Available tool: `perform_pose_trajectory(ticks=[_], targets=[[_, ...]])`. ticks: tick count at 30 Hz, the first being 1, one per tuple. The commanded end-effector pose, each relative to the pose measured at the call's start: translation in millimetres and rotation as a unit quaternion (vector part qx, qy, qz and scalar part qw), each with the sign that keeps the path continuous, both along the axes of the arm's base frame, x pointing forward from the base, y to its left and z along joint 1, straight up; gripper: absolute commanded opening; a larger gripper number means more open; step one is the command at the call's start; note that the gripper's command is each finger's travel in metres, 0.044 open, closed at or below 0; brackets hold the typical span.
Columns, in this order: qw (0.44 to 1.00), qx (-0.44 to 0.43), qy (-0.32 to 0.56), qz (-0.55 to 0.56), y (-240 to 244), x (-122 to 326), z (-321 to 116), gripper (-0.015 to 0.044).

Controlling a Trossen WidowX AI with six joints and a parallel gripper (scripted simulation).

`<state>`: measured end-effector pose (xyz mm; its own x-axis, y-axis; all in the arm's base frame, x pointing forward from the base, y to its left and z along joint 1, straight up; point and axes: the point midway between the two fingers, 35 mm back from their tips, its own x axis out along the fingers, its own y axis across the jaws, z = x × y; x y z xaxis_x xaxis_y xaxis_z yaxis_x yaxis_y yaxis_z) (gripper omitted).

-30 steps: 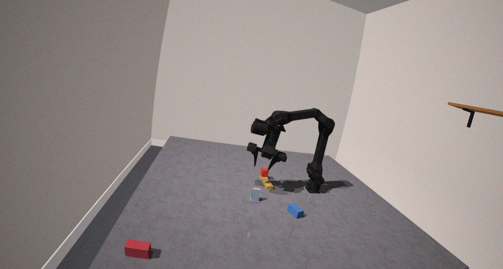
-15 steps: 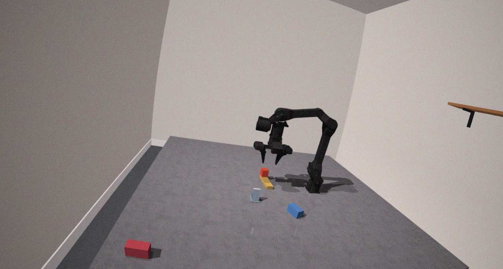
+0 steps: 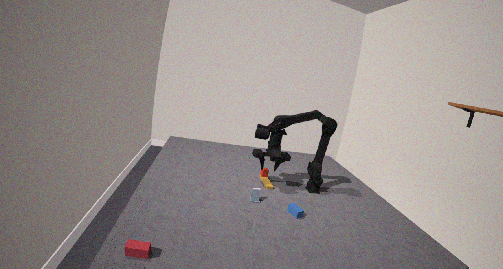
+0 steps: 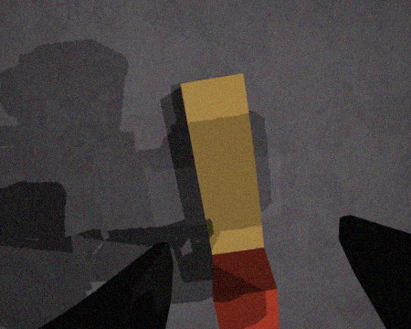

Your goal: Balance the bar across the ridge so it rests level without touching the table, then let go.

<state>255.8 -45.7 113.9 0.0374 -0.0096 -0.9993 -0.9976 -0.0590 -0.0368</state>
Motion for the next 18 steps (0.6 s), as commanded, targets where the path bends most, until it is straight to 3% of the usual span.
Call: perform_pose_trajectory(ticks=[1,18], targets=[[1.0,0.003,0.008,0.003,0.8,-3.4,-32.4,0.0315],[1.0,0.003,0.008,0.003,1.0,-4.2,-54.7,0.0315]])
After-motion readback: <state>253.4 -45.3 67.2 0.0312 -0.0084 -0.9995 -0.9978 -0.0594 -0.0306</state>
